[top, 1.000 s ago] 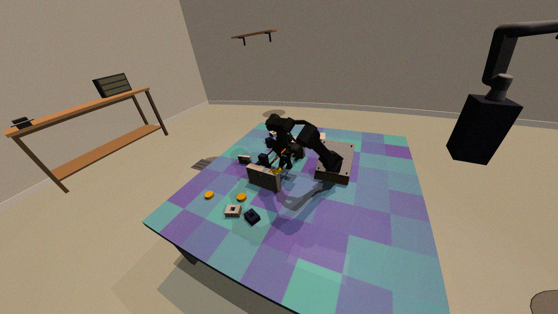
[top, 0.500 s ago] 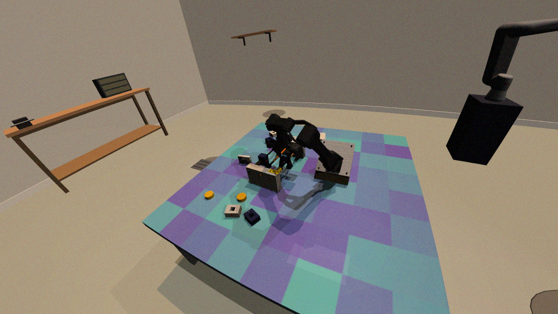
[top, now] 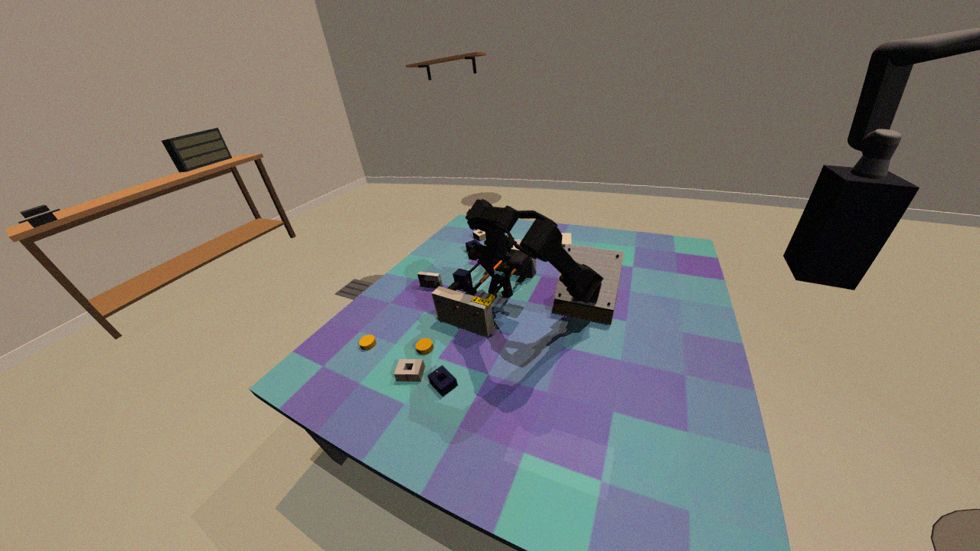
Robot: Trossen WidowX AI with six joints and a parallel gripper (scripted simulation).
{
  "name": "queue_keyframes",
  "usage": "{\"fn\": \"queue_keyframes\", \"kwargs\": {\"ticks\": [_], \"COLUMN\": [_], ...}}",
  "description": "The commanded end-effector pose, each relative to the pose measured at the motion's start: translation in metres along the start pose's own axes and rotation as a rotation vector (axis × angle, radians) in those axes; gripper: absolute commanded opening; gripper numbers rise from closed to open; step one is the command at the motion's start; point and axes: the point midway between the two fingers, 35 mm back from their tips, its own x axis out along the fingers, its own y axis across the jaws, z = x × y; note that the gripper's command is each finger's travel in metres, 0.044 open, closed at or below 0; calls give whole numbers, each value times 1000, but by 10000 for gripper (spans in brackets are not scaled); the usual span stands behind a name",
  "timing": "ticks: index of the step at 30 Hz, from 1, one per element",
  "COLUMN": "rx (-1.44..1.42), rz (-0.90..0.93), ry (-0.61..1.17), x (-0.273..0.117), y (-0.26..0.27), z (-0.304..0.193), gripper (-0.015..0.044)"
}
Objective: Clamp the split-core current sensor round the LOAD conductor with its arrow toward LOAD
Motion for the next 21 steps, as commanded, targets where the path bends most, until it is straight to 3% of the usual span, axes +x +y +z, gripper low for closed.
{"fn": "queue_keyframes", "kwargs": {"ticks": [1,10,18,21], "rx": [0,0,0,-1], "rz": [0,0,1,6], "ry": [0,0,0,3], "x": [0,0,2,27], "y": [0,0,0,0], "z": [0,0,0,-2], "gripper": [210,440,440,440]}}
